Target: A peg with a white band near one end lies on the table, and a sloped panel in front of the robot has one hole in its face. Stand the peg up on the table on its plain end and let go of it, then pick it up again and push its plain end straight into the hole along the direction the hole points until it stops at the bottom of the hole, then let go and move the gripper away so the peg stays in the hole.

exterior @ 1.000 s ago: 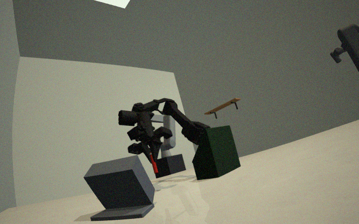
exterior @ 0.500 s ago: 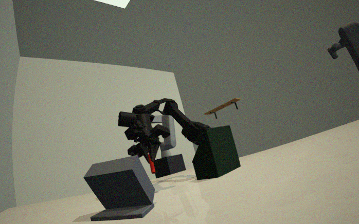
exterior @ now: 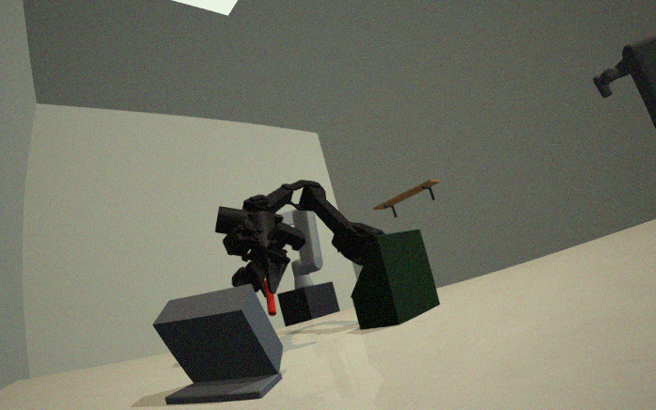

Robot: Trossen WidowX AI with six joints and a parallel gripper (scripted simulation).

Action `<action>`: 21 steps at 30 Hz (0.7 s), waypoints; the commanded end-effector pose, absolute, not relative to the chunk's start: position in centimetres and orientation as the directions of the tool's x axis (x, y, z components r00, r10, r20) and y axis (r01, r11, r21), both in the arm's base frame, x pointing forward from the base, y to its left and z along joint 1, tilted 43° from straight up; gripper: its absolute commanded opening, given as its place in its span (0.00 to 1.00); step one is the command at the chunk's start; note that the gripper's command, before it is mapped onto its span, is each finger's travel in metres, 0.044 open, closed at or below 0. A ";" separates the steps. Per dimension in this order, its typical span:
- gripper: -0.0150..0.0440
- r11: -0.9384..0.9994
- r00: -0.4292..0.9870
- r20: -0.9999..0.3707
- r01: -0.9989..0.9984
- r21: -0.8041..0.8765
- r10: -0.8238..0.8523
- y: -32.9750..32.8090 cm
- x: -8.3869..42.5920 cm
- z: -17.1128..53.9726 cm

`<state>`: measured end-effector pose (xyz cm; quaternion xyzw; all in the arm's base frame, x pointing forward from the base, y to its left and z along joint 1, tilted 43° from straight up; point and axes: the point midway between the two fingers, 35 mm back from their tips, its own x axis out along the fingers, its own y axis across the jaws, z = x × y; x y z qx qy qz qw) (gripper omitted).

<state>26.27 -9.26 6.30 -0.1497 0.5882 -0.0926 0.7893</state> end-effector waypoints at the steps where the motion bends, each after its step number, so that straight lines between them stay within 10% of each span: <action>1: 0.25 0.949 0.330 -0.896 -0.007 -0.316 -0.296 -9.0 26.8 6.2; 21: 0.25 0.980 0.503 -0.844 0.034 -0.194 -0.185 -8.1 29.3 6.5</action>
